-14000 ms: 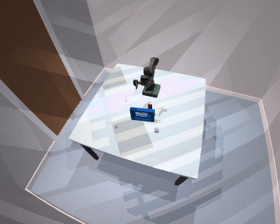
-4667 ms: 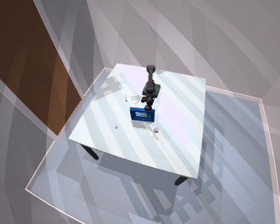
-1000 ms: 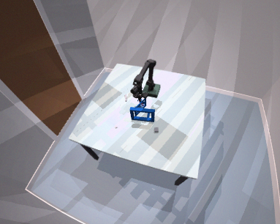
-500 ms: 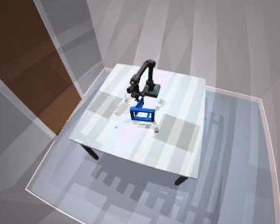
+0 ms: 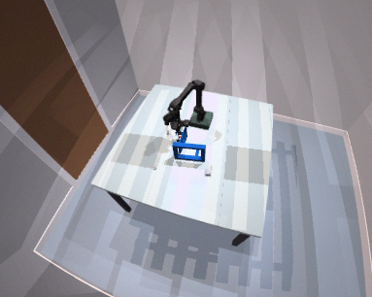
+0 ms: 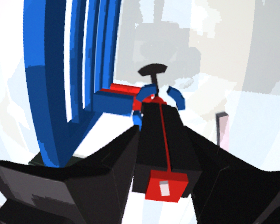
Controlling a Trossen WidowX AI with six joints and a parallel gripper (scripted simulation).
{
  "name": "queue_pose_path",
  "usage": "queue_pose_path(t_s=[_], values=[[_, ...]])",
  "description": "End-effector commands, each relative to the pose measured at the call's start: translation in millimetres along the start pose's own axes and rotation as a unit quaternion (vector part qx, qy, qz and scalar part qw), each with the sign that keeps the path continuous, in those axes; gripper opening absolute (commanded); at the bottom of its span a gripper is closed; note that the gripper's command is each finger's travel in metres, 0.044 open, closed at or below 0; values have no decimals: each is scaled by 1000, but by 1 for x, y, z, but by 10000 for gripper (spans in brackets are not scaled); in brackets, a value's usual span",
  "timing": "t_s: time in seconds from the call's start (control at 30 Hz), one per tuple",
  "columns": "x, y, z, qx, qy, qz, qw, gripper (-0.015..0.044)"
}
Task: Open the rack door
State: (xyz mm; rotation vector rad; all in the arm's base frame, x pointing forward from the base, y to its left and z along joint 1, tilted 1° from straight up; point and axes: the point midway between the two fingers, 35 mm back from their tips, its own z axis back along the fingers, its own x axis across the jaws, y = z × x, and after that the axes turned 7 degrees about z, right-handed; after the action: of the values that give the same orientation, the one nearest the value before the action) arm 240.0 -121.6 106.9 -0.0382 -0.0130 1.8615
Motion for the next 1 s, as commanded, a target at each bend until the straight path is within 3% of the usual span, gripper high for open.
queue_pose_path(t_s=[0.0, 0.73, 0.97], values=[[-9, -1, 1, -1, -2, 40, 999, 28], [-25, -3, 1, -1, -1, 86, 996, 28], [-25, -3, 1, -1, -1, 86, 996, 212]])
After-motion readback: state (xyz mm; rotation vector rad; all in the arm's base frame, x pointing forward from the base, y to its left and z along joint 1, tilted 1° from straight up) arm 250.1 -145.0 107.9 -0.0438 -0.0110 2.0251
